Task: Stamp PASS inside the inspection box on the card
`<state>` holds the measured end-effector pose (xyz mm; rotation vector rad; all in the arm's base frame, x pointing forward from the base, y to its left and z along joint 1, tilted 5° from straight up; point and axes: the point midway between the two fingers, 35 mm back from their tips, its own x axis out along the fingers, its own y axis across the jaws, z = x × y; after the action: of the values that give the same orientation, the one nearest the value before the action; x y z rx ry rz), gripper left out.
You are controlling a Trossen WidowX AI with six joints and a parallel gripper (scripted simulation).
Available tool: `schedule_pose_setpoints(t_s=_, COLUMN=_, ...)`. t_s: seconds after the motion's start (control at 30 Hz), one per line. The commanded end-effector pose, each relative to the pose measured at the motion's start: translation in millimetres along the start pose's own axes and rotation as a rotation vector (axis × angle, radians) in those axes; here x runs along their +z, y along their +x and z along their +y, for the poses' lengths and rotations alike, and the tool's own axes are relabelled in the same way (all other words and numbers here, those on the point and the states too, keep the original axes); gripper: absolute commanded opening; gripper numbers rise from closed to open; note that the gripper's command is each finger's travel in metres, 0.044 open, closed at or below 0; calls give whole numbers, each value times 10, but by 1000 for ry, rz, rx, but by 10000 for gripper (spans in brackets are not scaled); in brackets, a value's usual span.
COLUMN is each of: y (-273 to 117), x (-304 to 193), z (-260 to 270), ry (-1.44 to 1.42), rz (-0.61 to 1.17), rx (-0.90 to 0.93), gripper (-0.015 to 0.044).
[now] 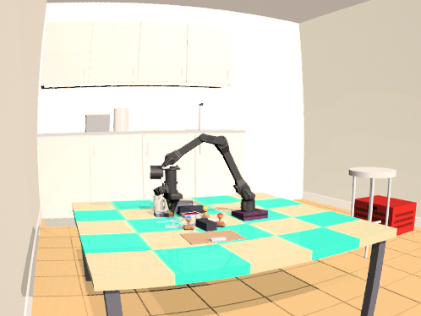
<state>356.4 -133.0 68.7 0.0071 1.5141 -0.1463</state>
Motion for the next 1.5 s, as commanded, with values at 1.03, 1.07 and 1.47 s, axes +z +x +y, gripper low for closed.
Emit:
schedule_pose_setpoints(t_s=1.03, y=-183, x=10, z=-2, ry=3, rz=-2, rx=0, gripper=0)
schedule_pose_setpoints(t_s=1.07, y=-188, x=10, z=-3, ry=3, rz=-2, rx=0, gripper=0)
schedule_pose_setpoints(t_s=1.47, y=-246, x=9, z=-3, ry=3, rz=-2, rx=0, gripper=0)
